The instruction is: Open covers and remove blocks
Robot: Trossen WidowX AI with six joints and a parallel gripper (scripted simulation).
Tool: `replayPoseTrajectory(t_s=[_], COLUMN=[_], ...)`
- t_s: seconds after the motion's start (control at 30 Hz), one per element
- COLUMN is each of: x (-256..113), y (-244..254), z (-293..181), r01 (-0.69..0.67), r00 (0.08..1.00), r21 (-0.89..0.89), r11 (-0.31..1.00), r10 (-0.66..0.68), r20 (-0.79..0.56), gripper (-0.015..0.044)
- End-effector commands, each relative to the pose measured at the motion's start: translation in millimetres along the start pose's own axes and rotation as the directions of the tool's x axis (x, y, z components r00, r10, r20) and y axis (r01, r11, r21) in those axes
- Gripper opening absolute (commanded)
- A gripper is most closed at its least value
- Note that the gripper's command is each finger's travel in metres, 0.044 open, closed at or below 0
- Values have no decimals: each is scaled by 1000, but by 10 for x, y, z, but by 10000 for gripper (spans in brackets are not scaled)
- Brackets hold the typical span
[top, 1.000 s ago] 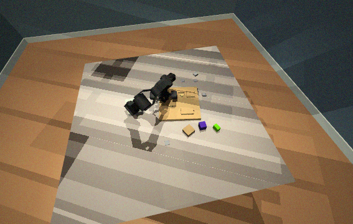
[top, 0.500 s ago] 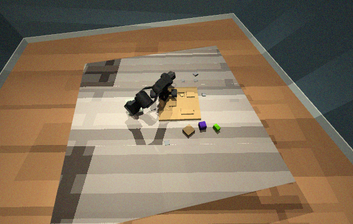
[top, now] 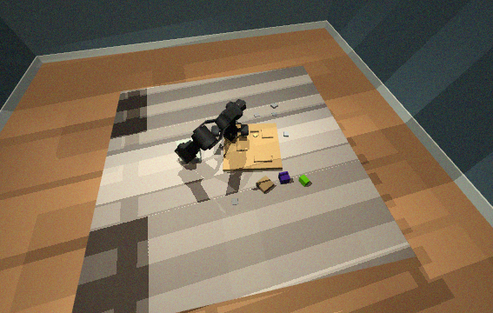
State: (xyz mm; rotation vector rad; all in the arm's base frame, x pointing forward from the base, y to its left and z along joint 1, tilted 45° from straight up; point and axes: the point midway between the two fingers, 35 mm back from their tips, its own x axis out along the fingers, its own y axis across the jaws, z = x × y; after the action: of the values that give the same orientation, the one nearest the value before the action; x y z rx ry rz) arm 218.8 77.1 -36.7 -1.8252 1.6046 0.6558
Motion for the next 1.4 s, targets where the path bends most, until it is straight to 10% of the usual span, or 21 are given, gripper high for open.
replayPoseTrajectory(t_s=[0.0,1.37], x=[-6,-71], y=[-2,20], z=[58,398], r01=[1,1], r00=[1000,1000], r21=[2,3], r11=[1000,1000], r10=[-1,-1], r20=[5,5], gripper=[0,0])
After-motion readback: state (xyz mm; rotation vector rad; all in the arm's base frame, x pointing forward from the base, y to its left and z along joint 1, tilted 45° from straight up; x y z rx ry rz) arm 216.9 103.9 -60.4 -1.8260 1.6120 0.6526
